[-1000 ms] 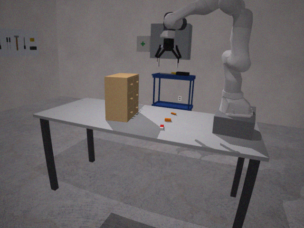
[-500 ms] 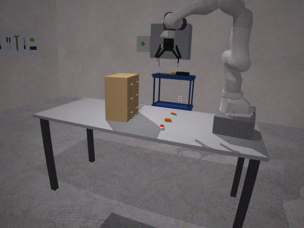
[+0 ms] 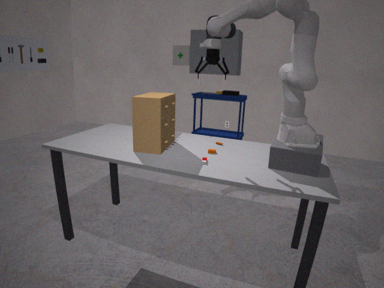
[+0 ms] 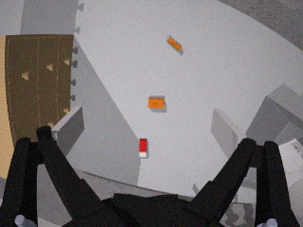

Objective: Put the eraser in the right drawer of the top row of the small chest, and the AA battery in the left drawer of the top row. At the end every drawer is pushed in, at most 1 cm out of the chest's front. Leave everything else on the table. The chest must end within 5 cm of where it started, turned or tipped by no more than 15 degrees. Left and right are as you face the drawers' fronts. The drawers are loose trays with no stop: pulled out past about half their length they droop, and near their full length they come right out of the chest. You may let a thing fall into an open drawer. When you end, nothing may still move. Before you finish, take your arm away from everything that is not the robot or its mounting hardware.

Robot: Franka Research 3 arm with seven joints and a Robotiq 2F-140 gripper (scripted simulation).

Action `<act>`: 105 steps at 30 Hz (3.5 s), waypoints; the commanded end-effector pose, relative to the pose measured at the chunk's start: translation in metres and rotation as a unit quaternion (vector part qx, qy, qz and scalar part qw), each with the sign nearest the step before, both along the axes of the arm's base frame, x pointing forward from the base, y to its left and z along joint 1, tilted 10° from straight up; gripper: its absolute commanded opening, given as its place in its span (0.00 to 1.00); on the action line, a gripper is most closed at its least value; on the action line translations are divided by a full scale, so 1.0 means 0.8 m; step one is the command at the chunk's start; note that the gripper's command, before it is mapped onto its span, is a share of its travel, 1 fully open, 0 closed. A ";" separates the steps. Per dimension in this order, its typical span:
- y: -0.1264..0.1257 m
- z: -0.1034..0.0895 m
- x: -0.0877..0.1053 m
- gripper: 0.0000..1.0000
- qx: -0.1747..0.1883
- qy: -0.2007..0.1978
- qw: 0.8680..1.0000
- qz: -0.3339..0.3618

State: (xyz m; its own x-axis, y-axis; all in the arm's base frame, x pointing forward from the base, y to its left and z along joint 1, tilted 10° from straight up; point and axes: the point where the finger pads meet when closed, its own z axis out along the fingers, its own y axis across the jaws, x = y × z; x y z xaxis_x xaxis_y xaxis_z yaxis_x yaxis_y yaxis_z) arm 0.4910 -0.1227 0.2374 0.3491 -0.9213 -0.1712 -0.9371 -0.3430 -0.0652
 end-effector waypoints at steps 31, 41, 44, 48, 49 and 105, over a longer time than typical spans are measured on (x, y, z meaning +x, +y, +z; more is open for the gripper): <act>0.000 -0.005 0.002 1.00 -0.004 -0.081 0.897 0.434; 0.000 -0.007 0.002 1.00 -0.004 -0.099 0.841 0.532; 0.000 -0.007 0.002 1.00 -0.004 -0.106 0.814 0.571; 0.001 -0.008 0.002 1.00 -0.004 -0.112 0.789 0.604; 0.001 -0.008 0.002 1.00 -0.004 -0.112 0.789 0.604; 0.031 -0.080 0.078 1.00 -0.173 -0.425 0.698 0.551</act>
